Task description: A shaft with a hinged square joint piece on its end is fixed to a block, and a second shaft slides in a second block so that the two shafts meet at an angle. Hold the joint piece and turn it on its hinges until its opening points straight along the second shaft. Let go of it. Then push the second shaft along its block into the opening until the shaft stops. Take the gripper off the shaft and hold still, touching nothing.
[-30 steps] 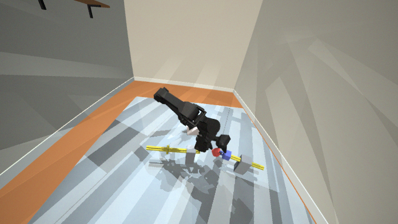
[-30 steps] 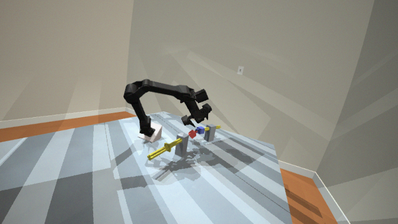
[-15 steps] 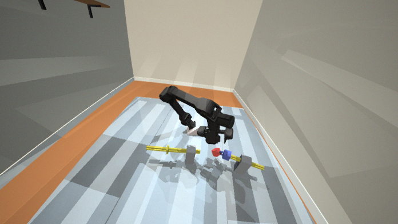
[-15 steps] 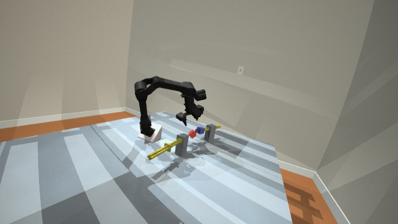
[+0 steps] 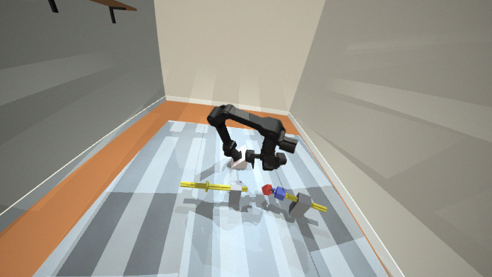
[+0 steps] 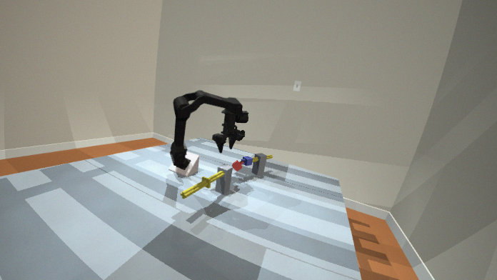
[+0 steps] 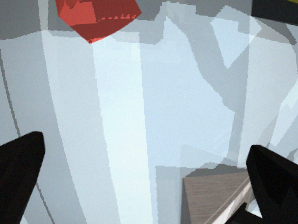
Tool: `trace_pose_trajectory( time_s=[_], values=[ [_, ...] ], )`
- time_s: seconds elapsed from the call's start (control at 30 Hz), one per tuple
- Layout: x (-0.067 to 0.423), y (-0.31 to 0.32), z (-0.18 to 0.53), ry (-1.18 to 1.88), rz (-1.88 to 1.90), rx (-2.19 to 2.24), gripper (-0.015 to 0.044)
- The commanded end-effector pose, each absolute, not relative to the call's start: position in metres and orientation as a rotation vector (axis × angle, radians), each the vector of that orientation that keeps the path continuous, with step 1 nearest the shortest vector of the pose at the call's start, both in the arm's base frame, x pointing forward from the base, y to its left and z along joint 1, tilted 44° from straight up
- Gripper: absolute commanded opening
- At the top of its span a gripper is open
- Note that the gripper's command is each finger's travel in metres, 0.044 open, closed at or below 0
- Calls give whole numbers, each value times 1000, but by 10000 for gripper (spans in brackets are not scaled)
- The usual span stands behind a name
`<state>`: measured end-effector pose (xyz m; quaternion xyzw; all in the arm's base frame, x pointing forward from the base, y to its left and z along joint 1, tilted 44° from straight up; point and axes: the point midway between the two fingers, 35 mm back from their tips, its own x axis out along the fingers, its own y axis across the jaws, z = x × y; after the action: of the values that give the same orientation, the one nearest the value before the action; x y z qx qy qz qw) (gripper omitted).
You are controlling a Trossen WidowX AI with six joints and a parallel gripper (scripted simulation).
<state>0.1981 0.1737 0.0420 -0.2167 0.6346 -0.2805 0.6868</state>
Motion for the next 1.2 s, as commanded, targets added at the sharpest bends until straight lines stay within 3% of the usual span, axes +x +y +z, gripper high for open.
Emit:
trace_pose_trajectory(
  time_s=[0.0,0.8,1.17],
  values=[
    [196,174,44,1421,-626,-534,440],
    [190,158,32,1365,-94,-951,440],
    [192,143,13,1361,-79,-964,440]
  ],
)
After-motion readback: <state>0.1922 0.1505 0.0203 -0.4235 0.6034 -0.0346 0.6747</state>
